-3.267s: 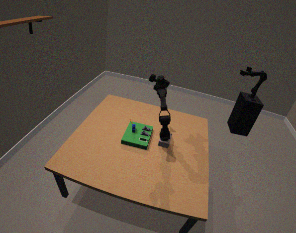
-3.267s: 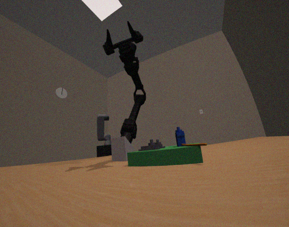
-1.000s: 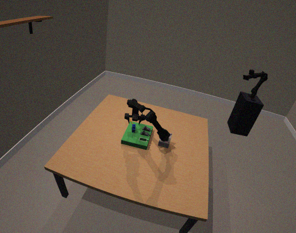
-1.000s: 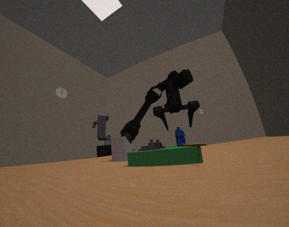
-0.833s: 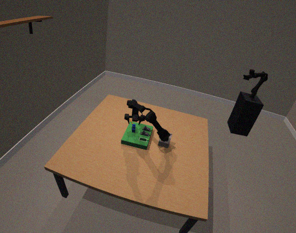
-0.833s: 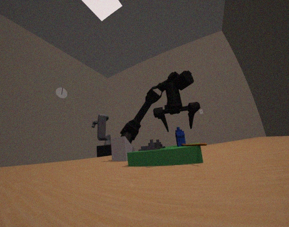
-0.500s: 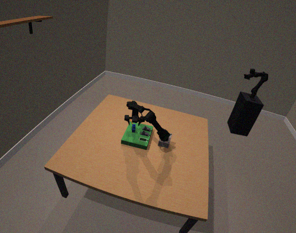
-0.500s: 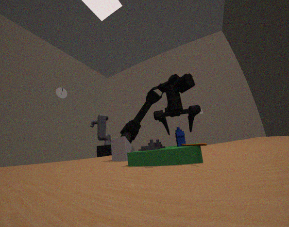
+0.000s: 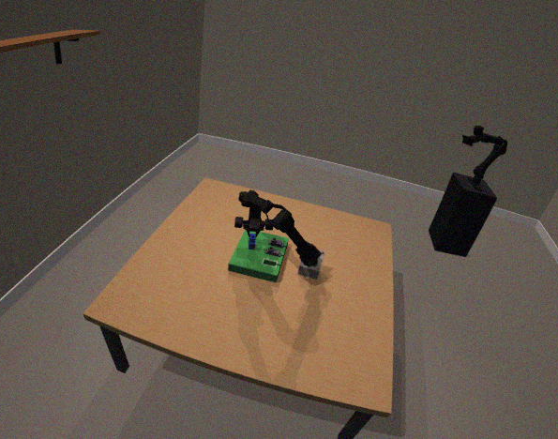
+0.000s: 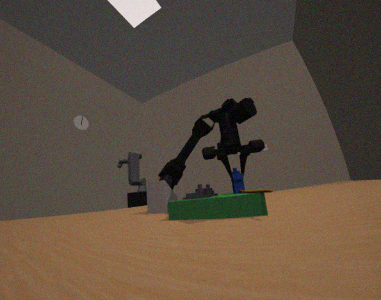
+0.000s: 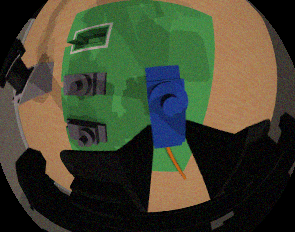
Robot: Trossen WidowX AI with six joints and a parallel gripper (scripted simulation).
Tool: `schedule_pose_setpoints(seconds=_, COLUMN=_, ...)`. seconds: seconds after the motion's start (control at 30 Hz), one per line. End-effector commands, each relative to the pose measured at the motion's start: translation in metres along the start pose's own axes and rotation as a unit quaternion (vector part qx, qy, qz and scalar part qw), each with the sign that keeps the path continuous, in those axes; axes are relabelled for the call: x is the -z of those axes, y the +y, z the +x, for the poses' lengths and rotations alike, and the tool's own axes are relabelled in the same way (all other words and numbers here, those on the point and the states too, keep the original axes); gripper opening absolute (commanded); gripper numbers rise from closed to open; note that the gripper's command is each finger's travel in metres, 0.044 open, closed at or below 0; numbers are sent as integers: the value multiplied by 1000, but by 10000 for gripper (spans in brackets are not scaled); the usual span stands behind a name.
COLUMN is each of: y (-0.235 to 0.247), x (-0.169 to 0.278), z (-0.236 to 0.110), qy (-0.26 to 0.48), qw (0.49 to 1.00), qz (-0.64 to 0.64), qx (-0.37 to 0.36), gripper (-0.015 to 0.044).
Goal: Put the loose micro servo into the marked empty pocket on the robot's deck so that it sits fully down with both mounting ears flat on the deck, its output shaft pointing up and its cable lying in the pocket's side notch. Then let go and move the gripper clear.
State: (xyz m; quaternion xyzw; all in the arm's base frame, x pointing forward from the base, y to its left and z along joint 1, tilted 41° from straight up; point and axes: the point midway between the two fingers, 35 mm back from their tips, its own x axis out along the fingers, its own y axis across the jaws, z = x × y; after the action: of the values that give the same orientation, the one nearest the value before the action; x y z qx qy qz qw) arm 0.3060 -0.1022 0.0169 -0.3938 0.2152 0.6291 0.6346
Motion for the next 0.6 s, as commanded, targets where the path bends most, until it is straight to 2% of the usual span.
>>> schedule_pose_setpoints(seconds=0.0, y=0, x=0, z=0, qy=-1, qw=1000, qz=3, qx=1, gripper=59)
schedule_pose_setpoints(seconds=0.07, y=0, x=0, z=-4, qy=-1, qw=1000, qz=3, qx=1, gripper=6)
schedule_pose_setpoints(seconds=0.1, y=0, x=0, z=-7, qy=-1, qw=1000, qz=3, qx=1, gripper=0)
schedule_pose_setpoints(seconds=0.27, y=4, x=-4, z=-28, qy=-1, qw=1000, qz=3, qx=1, gripper=0)
schedule_pose_setpoints(seconds=0.57, y=7, x=-5, z=-29, qy=-1, qw=1000, qz=3, qx=1, gripper=0)
